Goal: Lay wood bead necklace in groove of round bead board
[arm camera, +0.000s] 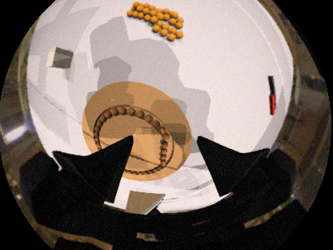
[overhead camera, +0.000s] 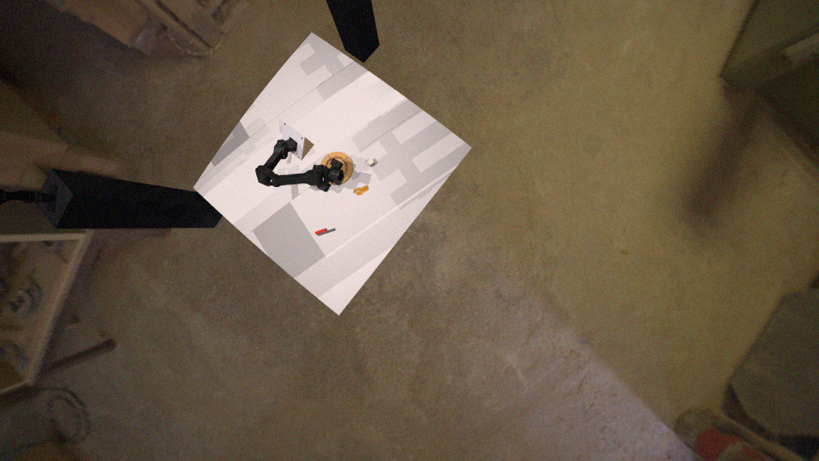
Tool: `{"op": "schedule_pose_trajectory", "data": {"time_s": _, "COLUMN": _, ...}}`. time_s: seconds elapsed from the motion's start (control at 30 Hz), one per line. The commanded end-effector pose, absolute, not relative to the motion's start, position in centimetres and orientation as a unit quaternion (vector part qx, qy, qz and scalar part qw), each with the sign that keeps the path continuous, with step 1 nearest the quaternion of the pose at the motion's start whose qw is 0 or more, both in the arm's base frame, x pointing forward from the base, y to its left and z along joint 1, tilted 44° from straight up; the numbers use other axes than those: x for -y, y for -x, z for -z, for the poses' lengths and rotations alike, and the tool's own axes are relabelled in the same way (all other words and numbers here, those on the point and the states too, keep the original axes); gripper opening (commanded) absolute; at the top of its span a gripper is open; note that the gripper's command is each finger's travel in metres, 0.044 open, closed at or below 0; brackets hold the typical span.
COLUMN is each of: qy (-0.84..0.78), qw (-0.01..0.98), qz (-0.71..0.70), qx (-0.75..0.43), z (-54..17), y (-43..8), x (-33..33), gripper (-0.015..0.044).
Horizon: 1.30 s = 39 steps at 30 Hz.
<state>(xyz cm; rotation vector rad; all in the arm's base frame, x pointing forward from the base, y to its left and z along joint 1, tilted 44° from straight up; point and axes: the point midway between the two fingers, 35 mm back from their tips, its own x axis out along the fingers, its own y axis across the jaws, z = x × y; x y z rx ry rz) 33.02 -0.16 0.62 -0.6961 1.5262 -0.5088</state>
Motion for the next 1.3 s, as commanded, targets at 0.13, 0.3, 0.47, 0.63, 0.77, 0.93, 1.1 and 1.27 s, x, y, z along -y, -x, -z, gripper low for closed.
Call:
{"op": "schedule_pose_trajectory", "data": {"time_s": 0.13, "qy": 0.305, "qw": 0.64, "qz": 0.224, "qx": -0.668, "z": -0.7, "y": -33.0, "x": 0.1, "gripper": 0.044}}
{"op": "schedule_pose_trajectory", "data": {"time_s": 0.3, "qy": 0.305, "qw": 0.64, "qz": 0.224, "qx": -0.668, "z": -0.7, "y": -33.0, "x": 0.1, "gripper": 0.044}}
{"op": "schedule_pose_trajectory", "data": {"time_s": 0.47, "qy": 0.285, "qw": 0.65, "qz": 0.245, "qx": -0.661, "z": -2.3, "y": -32.2, "x": -1.5, "gripper": 0.0309}}
{"op": "schedule_pose_trajectory", "data": {"time_s": 0.63, "qy": 0.276, "qw": 0.653, "qz": 0.253, "qx": -0.658, "z": -2.8, "y": -31.8, "x": -2.0, "gripper": 0.0177}}
{"op": "schedule_pose_trajectory", "data": {"time_s": 0.77, "qy": 0.276, "qw": 0.653, "qz": 0.253, "qx": -0.658, "z": -1.9, "y": -31.8, "x": -1.1, "gripper": 0.012}}
{"op": "schedule_pose_trajectory", "data": {"time_s": 0.93, "qy": 0.277, "qw": 0.656, "qz": 0.252, "qx": -0.655, "z": -2.2, "y": -32.0, "x": -1.5, "gripper": 0.012}}
{"op": "schedule_pose_trajectory", "data": {"time_s": 1.1, "qy": 0.277, "qw": 0.655, "qz": 0.253, "qx": -0.656, "z": -1.7, "y": -32.0, "x": -1.0, "gripper": 0.012}}
{"op": "schedule_pose_trajectory", "data": {"time_s": 1.27, "qy": 0.277, "qw": 0.655, "qz": 0.253, "qx": -0.656, "z": -1.1, "y": -32.0, "x": -0.4, "gripper": 0.012}}
